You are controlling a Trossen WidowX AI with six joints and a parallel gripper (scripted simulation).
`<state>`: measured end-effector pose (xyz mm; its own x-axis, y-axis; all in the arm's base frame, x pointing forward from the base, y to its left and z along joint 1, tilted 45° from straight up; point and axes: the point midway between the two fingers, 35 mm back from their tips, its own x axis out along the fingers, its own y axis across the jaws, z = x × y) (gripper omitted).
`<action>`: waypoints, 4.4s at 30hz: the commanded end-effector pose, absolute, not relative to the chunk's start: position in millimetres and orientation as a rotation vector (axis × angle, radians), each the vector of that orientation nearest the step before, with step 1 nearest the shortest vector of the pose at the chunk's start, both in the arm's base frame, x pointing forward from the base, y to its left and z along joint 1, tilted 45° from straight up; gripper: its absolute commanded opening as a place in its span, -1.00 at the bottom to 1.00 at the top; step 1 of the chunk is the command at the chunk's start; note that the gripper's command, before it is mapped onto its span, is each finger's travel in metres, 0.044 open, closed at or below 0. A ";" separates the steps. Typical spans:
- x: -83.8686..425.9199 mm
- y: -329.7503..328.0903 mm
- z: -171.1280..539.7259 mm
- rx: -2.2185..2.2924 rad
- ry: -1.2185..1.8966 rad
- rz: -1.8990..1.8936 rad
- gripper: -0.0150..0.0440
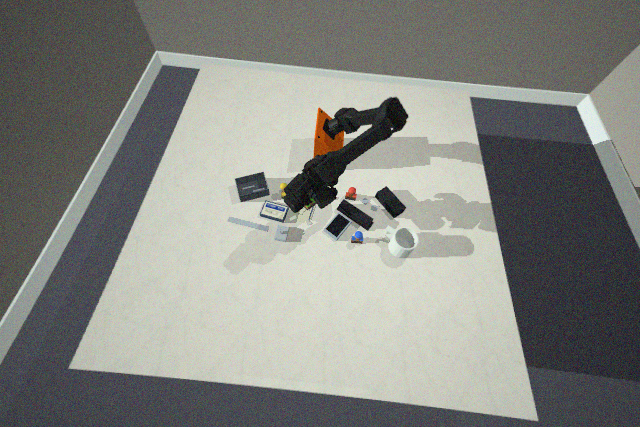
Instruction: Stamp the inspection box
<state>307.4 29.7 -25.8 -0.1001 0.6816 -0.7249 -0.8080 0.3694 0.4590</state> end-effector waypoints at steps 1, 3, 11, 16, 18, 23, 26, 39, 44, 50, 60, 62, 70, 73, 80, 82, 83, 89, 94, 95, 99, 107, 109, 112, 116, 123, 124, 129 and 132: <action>301.5 21.6 -34.6 -0.212 1.050 1.310 -0.49; 298.6 17.3 -38.6 -0.248 1.016 1.337 -0.49; 290.0 6.1 -49.4 -0.347 0.920 1.411 -0.49; 290.0 8.0 -51.6 -0.347 0.920 1.410 -0.49; 289.9 8.9 -52.6 -0.347 0.920 1.410 -0.49; 289.9 11.2 -55.1 -0.346 0.920 1.410 -0.49; 289.8 12.5 -56.6 -0.346 0.920 1.410 -0.49; 289.3 18.5 -63.0 -0.345 0.919 1.409 -0.49; 289.1 20.8 -65.5 -0.345 0.918 1.409 -0.49; 288.8 23.6 -68.4 -0.344 0.918 1.409 -0.49; 288.1 28.2 -73.2 -0.343 0.917 1.408 -0.49; 287.9 29.1 -74.1 -0.343 0.917 1.408 -0.49; 287.2 32.9 -77.9 -0.342 0.916 1.408 -0.49; 286.9 34.3 -79.3 -0.341 0.915 1.408 -0.49; 286.2 37.6 -82.5 -0.340 0.915 1.409 -0.49; 285.9 38.5 -83.4 -0.340 0.914 1.409 -0.49; 285.8 39.0 -83.8 -0.340 0.914 1.409 -0.49; 285.1 41.8 -86.5 -0.339 0.914 1.409 -0.49; 284.5 44.1 -88.7 -0.338 0.913 1.409 -0.49; 284.3 44.6 -89.2 -0.338 0.913 1.409 -0.49; 283.8 46.4 -90.9 -0.337 0.912 1.409 -0.49; 282.6 50.1 -94.4 -0.335 0.911 1.410 -0.49; 282.3 51.1 -95.2 -0.335 0.911 1.410 -0.49; 281.9 52.4 -96.4 -0.334 0.911 1.410 -0.49; 281.8 52.7 -96.7 -0.334 0.911 1.410 -0.49; 281.6 53.4 -97.4 -0.334 0.911 1.410 -0.49; 281.6 53.6 -97.6 -0.334 0.910 1.410 -0.49; 281.5 54.3 -98.3 -0.334 0.910 1.410 -0.49; 281.4 54.8 -98.8 -0.334 0.910 1.410 -0.49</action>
<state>281.3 53.9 -98.4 -0.0986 0.6950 -0.7122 -0.9353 0.1797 0.3048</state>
